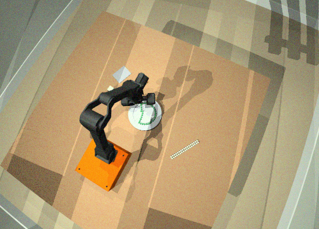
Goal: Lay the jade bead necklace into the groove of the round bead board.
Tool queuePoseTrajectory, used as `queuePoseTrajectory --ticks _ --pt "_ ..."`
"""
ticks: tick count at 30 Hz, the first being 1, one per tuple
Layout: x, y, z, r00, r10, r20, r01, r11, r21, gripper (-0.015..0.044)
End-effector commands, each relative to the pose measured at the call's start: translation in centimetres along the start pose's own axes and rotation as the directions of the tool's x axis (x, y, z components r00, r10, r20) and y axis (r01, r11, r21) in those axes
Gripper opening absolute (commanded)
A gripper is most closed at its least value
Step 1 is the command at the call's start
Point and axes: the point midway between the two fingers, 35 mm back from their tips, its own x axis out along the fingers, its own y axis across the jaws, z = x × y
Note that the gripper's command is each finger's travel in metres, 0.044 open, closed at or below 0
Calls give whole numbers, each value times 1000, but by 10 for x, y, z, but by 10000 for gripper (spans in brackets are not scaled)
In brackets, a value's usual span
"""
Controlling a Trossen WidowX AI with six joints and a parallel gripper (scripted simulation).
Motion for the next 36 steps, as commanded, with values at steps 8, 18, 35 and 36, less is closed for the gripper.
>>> queuePoseTrajectory --ticks 8,18,35,36 --pt "-4 0 0 1000 0 1 0 1000 5 440" --pt "-4 0 0 1000 0 1 0 1000 5 440" --pt "-21 -2 -10 1000 0 1 0 984 -179 120" --pt "-29 -3 -8 1000 -6 10 7 985 -172 120"
